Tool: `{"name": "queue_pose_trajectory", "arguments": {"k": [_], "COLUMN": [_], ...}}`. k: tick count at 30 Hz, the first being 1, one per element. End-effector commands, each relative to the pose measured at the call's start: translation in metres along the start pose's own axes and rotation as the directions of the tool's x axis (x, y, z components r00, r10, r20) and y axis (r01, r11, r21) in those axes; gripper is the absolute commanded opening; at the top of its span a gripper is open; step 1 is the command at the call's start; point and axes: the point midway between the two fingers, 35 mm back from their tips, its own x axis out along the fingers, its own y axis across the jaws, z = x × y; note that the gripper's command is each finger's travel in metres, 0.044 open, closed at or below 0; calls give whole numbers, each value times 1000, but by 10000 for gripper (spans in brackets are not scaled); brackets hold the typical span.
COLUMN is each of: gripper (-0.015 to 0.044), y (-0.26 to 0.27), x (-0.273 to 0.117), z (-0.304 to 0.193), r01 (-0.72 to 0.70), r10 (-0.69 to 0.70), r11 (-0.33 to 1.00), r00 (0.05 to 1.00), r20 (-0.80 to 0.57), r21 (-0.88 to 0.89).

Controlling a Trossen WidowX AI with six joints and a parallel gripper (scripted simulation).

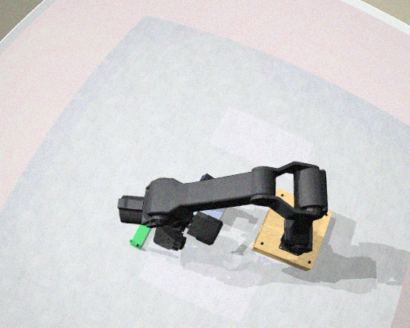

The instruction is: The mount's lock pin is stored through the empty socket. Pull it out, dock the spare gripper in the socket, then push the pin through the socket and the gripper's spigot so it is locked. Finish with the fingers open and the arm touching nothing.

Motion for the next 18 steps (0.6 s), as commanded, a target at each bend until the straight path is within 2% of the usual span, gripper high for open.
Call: {"name": "queue_pose_trajectory", "arguments": {"k": [1,18], "gripper": [200,200], "y": [0,2], "x": [-10,-49], "z": [4,21], "r01": [0,0], "r10": [0,-1], "r11": [1000,1000], "r00": [1000,1000], "r20": [1,-9], "r21": [1,-12]}}
